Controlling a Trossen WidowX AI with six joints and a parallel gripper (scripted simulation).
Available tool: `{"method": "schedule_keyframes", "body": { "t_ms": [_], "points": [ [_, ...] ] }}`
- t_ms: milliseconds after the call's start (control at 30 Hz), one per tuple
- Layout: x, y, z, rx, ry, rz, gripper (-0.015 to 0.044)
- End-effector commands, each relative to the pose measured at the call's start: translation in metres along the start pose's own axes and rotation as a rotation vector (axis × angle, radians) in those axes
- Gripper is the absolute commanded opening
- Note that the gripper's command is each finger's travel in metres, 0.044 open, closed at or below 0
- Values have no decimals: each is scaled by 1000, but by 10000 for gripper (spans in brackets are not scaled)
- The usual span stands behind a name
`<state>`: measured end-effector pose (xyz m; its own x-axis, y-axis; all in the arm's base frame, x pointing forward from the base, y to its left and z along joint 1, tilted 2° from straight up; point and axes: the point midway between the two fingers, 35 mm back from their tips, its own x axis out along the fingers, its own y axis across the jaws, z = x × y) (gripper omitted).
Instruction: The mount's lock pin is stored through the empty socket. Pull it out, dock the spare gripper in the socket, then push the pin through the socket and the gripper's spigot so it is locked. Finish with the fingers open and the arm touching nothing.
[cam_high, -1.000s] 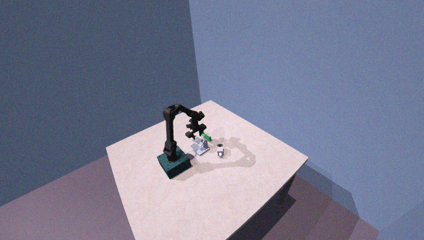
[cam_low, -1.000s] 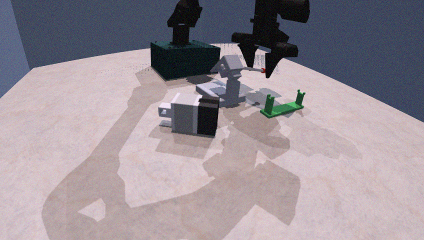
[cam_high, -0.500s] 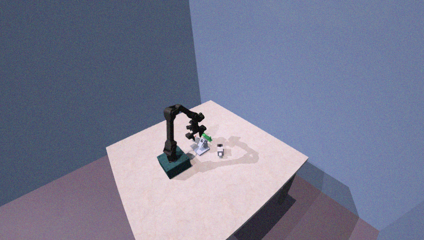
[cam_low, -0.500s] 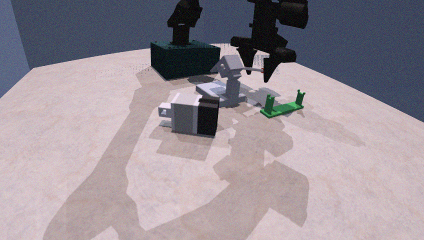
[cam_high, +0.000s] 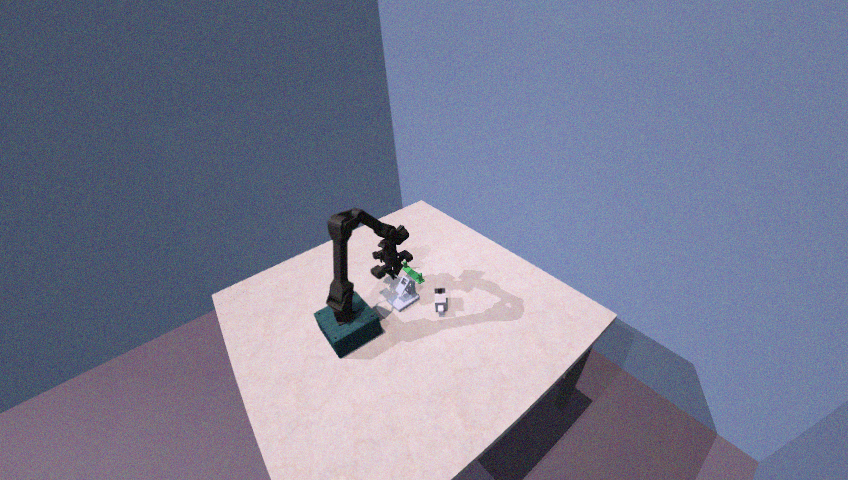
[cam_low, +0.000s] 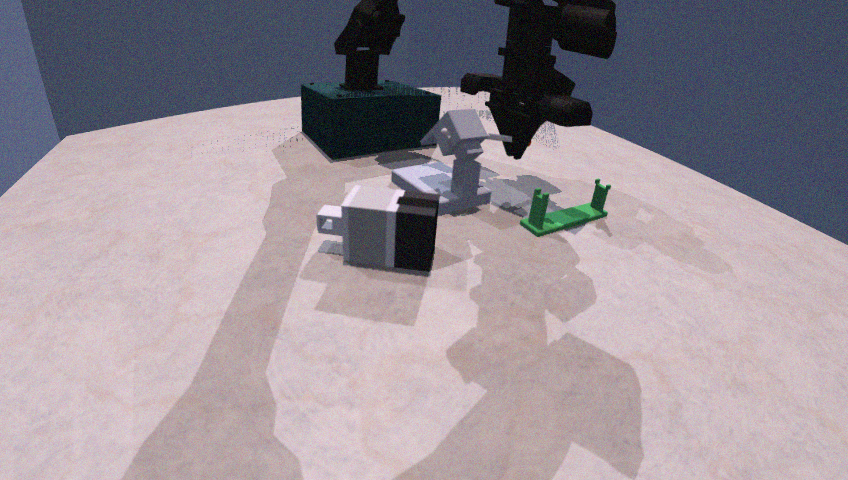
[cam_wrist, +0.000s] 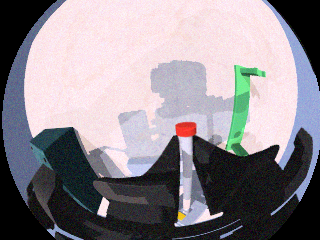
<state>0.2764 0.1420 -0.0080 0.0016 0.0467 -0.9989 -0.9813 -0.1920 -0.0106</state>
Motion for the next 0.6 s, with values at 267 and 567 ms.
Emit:
{"method": "schedule_keyframes", "body": {
  "t_ms": [267,567],
  "points": [
    [0,0,0,5,-5,1,0],
    [-8,0,4,0,-131,7,0]
  ]
}}
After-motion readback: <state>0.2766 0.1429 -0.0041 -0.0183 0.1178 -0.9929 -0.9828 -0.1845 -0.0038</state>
